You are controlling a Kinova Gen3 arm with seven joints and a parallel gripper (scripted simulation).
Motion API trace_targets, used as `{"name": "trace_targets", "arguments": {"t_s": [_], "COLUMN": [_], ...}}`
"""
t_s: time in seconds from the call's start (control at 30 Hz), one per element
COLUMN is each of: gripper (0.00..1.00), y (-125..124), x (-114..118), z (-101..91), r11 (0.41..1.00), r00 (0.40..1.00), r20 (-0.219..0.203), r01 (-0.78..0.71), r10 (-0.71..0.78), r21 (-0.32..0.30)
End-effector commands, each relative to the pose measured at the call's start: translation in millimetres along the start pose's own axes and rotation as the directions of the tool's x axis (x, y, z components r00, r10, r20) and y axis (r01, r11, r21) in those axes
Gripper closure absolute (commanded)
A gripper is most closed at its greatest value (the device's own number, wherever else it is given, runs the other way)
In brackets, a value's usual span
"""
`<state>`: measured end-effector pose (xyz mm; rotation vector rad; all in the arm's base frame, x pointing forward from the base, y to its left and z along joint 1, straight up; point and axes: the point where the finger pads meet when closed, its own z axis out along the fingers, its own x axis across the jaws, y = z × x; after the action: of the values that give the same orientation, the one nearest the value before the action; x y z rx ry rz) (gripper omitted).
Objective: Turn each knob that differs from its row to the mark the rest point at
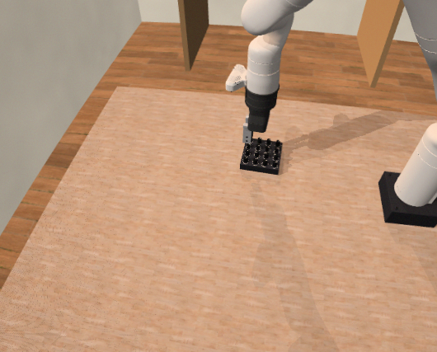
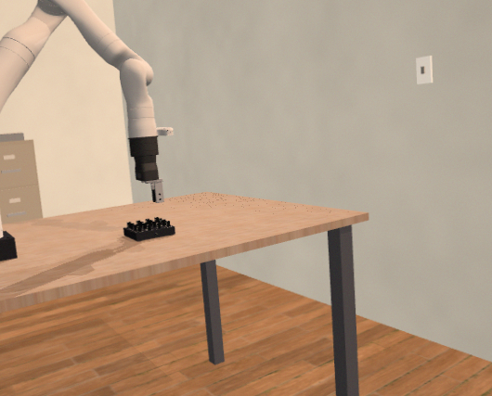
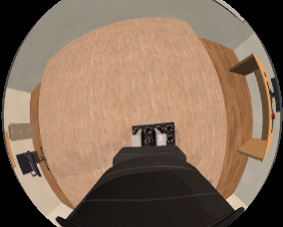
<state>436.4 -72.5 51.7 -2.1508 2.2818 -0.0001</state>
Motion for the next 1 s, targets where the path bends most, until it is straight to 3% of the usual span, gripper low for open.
{"name": "trace_targets", "arguments": {"t_s": [0.0, 0.97], "gripper": [0.54, 0.54], "y": [0, 0], "x": [1, 1], "z": [2.1, 32.3], "r11": [1.0, 1.0], "r00": [1.0, 1.0], "r20": [-0.001, -0.001], "r01": [-0.001, -0.001], "r10": [0.001, 0.001], "r21": [-0.001, -0.001]}}
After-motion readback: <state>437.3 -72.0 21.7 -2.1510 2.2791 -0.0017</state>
